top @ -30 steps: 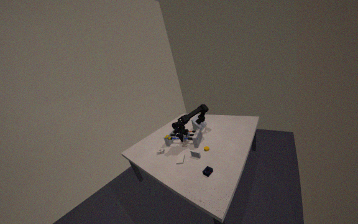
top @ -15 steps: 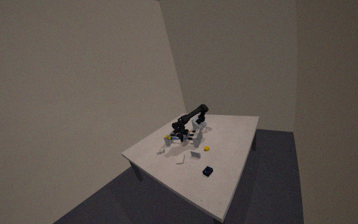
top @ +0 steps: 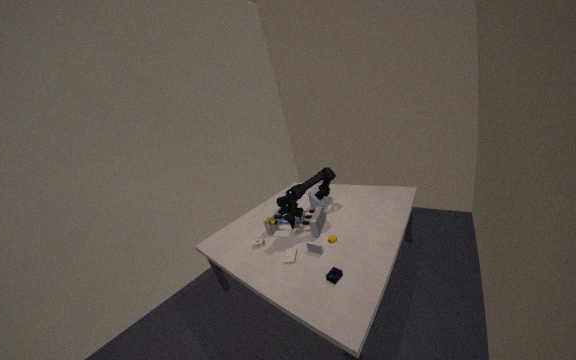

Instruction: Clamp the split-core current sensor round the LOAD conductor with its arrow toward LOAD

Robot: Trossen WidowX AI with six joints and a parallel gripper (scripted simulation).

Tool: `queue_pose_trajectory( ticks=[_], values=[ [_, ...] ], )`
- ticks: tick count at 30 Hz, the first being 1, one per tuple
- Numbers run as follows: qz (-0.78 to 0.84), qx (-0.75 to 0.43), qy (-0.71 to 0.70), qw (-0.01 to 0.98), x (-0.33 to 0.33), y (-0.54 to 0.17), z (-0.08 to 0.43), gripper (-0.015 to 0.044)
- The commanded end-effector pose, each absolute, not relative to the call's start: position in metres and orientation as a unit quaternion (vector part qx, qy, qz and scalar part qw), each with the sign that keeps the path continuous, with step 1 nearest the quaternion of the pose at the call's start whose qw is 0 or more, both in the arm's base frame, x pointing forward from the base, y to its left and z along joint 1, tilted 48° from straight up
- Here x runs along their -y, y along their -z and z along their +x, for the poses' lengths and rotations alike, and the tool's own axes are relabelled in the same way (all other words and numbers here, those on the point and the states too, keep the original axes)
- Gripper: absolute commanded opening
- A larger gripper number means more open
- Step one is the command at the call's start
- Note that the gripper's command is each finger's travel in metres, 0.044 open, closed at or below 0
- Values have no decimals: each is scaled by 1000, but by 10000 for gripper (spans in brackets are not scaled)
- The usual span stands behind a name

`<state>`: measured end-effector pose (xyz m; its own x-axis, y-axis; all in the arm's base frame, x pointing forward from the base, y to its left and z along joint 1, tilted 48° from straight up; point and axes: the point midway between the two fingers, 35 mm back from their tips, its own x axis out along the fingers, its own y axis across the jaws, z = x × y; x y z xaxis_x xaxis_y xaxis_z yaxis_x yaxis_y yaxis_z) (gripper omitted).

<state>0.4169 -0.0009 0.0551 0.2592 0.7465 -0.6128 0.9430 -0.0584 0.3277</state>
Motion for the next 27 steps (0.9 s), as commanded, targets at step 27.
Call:
queue_pose_trajectory(
  ticks=[27],
  values=[
    [714,-592,142,347,1,-55,417,0]
  ],
)
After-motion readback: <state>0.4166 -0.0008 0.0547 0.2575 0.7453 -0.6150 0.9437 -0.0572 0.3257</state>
